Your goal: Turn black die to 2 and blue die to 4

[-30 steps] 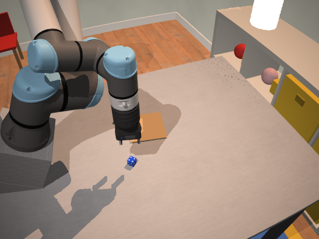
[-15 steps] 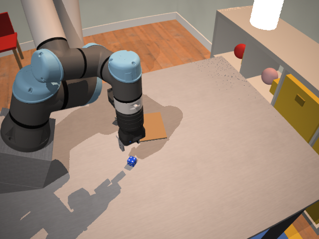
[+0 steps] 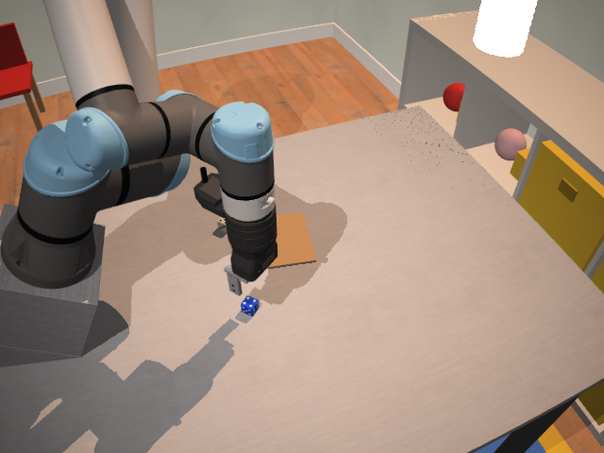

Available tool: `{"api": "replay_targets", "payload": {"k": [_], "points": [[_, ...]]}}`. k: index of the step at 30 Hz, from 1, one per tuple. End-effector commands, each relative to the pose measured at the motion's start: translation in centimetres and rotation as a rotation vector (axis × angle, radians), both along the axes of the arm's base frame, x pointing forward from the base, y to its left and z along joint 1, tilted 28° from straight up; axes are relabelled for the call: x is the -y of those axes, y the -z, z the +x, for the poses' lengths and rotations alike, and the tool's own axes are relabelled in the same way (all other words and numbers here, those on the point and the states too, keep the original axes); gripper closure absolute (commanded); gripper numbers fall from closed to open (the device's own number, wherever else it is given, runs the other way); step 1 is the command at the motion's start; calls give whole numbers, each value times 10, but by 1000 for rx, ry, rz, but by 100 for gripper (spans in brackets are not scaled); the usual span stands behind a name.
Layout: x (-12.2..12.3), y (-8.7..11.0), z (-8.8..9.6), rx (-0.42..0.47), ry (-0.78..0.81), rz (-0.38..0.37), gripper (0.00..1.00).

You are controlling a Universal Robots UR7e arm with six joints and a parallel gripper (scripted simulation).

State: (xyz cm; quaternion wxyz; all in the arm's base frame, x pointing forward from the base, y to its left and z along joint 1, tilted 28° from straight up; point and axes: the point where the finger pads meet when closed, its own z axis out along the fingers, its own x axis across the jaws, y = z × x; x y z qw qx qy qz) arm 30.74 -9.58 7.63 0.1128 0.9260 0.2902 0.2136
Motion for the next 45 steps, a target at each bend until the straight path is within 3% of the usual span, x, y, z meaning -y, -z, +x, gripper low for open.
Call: {"api": "replay_targets", "payload": {"k": [1, 4, 5, 45], "points": [[1, 1, 1, -3, -38, -21, 0], [1, 1, 1, -3, -40, -22, 0], [1, 1, 1, -3, -40, -22, 21], [1, 1, 1, -3, -40, -22, 21]]}}
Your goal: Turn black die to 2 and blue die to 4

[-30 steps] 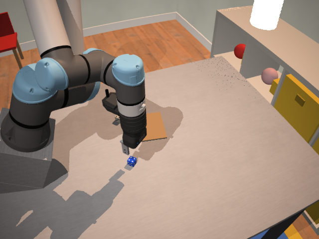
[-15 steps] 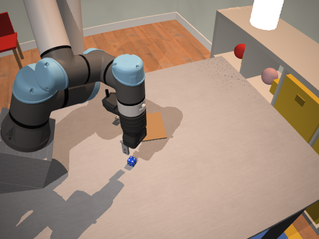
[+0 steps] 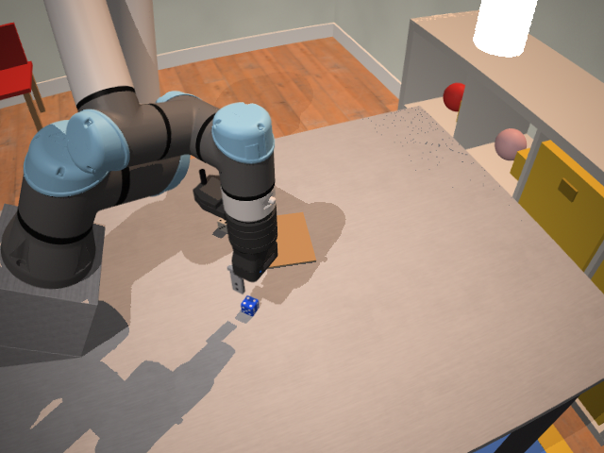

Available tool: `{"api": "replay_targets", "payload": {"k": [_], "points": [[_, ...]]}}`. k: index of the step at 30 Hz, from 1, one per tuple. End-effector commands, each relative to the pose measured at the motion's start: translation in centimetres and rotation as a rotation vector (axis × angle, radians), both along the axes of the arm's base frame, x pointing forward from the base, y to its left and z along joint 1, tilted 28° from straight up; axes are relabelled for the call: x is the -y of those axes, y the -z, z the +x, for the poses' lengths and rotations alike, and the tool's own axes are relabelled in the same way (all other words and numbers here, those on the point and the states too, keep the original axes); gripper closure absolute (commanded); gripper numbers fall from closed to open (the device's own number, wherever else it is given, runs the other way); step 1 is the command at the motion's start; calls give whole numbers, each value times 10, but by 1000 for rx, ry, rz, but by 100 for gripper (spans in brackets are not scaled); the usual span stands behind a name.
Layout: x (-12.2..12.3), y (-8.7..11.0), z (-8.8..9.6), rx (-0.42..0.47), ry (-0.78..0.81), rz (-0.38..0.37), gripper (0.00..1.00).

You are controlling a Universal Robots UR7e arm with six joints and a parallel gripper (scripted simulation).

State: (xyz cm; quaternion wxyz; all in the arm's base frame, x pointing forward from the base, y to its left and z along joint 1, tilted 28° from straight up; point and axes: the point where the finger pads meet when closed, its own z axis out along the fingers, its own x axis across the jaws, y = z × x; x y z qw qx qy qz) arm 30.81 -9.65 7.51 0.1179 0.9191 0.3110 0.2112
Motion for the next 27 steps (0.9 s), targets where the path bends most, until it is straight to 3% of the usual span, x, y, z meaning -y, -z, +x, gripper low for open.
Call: {"api": "replay_targets", "payload": {"k": [1, 27], "points": [[0, 0, 0, 0, 0, -1, 21], [3, 24, 13, 0, 0, -1, 21]]}}
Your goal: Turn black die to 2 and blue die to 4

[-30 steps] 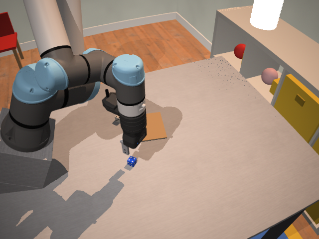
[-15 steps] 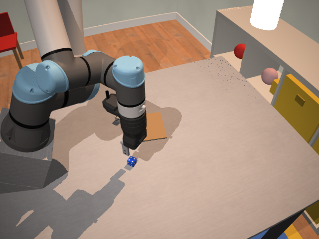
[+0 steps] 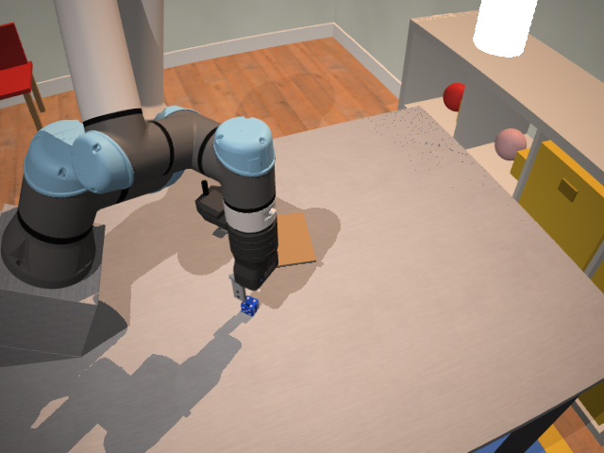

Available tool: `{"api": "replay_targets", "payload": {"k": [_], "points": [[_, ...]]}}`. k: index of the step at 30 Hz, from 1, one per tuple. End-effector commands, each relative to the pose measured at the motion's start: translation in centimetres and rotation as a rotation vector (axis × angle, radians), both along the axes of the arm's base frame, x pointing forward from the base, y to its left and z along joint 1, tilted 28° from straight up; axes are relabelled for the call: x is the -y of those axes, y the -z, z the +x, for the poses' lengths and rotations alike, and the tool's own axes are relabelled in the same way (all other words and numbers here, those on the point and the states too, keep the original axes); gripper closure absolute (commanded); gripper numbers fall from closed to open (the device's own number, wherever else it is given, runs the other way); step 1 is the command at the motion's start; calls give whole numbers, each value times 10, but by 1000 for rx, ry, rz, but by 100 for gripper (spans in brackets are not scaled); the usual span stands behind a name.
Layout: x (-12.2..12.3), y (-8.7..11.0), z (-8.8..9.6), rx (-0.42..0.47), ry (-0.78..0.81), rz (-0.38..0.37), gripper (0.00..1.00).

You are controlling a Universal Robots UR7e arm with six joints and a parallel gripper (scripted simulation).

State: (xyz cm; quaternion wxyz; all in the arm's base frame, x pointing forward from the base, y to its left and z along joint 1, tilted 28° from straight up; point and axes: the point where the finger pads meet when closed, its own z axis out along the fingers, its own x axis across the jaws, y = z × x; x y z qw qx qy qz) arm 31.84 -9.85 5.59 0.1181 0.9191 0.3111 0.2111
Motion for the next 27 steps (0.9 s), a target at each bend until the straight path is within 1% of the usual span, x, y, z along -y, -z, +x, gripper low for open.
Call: {"api": "replay_targets", "payload": {"k": [1, 3, 17, 27], "points": [[1, 6, 3, 0, 0, 0, 21], [1, 6, 3, 0, 0, 0, 21], [2, 22, 12, 0, 0, 0, 21], [3, 26, 14, 0, 0, 0, 21]]}}
